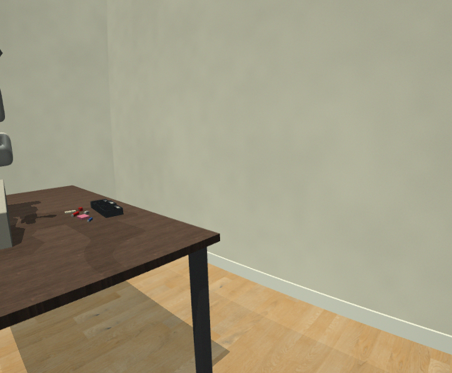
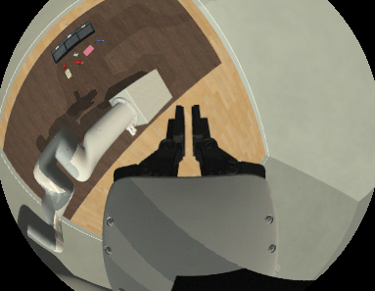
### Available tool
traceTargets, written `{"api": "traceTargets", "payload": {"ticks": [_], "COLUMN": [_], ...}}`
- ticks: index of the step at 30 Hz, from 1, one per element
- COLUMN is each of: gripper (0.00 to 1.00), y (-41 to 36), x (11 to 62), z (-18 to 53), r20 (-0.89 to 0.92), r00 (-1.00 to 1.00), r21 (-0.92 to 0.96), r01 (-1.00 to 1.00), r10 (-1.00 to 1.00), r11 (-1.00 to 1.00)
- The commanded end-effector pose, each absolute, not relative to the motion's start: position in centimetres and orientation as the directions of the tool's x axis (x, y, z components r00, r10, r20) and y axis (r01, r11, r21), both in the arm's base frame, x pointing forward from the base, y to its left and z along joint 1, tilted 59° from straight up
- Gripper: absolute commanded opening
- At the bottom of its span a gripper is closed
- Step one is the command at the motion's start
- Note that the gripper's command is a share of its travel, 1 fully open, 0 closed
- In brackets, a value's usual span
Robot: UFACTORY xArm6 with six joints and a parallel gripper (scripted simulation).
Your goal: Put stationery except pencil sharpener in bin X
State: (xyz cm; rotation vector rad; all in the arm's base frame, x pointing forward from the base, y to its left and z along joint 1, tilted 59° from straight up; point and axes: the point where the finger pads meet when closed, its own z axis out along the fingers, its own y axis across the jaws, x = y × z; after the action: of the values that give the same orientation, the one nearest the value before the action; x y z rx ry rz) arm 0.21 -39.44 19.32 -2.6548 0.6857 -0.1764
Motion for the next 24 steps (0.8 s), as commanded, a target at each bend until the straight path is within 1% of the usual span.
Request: {"api": "traceTargets", "payload": {"ticks": [1,2,3,5,6,10,13,15,19,22,24], "gripper": [0.07,0.07,0.07,0.07,0.07,0.07,0.07,0.07,0.07,0.07,0.07], "y": [-39.5,-39.5,-39.3,-39.3,-39.1,-38.5,-38.5,-38.0,-37.1,-37.1,-36.4], "x": [2.5,2.5,3.3,3.3,4.1,7.1,7.1,8.7,11.6,11.6,13.1], "z": [18.7,18.7,18.5,18.5,18.3,17.5,17.5,17.1,16.3,16.3,15.9], "r20": [0.031,0.031,0.046,0.046,0.057,0.057,0.057,0.079,0.079,0.079,0.099], "r00": [0.878,0.878,0.894,0.894,0.903,0.903,0.903,0.923,0.923,0.923,0.94], "r21": [-0.408,-0.408,-0.436,-0.436,-0.454,-0.454,-0.454,-0.5,-0.5,-0.5,-0.544], "r01": [-0.425,-0.425,-0.384,-0.384,-0.356,-0.356,-0.356,-0.289,-0.289,-0.289,-0.225], "r10": [-0.477,-0.477,-0.446,-0.446,-0.426,-0.426,-0.426,-0.375,-0.376,-0.376,-0.327], "r11": [-0.808,-0.808,-0.814,-0.814,-0.816,-0.816,-0.816,-0.816,-0.816,-0.816,-0.809]}}
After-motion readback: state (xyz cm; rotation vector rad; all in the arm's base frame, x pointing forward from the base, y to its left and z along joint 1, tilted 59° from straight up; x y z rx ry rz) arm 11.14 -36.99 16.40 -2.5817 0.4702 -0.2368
